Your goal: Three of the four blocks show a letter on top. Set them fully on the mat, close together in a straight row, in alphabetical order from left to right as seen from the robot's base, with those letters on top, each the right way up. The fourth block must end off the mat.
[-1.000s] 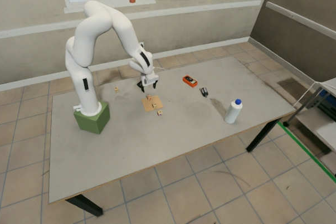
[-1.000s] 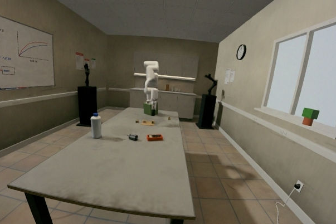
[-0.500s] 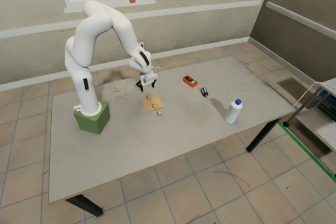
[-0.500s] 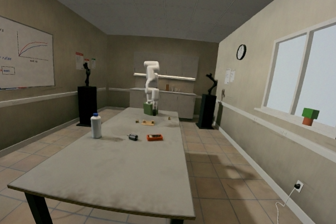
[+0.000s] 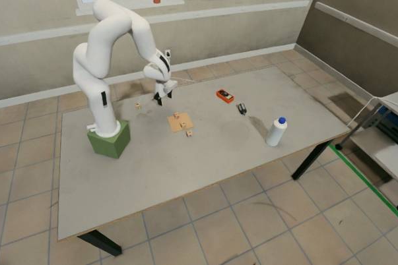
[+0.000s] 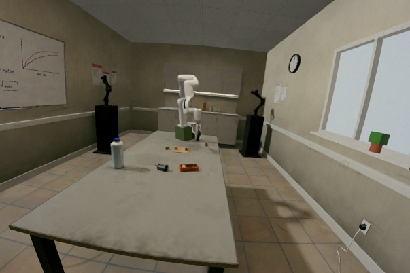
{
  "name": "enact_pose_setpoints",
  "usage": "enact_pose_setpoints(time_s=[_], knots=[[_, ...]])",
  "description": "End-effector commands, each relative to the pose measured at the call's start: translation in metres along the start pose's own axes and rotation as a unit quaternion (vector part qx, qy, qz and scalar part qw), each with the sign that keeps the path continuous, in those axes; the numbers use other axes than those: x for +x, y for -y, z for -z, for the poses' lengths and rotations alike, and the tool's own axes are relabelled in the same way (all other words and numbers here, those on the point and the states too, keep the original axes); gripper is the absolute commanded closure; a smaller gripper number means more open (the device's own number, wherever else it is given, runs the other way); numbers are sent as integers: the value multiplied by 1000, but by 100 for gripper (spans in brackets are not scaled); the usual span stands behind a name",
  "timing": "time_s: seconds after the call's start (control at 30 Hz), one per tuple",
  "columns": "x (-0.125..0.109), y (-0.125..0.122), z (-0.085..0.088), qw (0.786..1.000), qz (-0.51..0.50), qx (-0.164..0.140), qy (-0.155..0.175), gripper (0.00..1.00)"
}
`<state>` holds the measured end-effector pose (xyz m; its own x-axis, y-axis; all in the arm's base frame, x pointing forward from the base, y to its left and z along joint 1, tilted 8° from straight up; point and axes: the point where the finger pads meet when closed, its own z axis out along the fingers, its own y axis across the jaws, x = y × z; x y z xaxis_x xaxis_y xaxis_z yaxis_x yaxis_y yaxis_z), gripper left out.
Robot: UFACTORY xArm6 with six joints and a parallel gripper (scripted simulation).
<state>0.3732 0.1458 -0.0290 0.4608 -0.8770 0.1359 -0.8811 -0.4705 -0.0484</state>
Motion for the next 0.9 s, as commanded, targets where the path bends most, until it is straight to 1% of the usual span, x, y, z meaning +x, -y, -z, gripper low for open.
enact_pose_setpoints(time_s=[0.0, 0.03, 0.1, 0.13, 0.37, 0.6, 0.67, 0.7, 0.87], knots=[[-30, -3, 0, 998, 69, 2, 1, 0], [-35, -4, 0, 997, 82, 2, 1, 0], [-35, -4, 0, 997, 82, 2, 1, 0], [-50, -8, 0, 993, 120, 2, 1, 0], [-83, -19, -1, 979, 203, 2, 1, 0], [-116, -34, -2, 957, 291, 2, 1, 0], [-116, -34, -2, 957, 291, 2, 1, 0], [-129, -41, -2, 945, 327, 2, 0, 0], [-149, -53, -3, 924, 382, 2, 0, 0]])
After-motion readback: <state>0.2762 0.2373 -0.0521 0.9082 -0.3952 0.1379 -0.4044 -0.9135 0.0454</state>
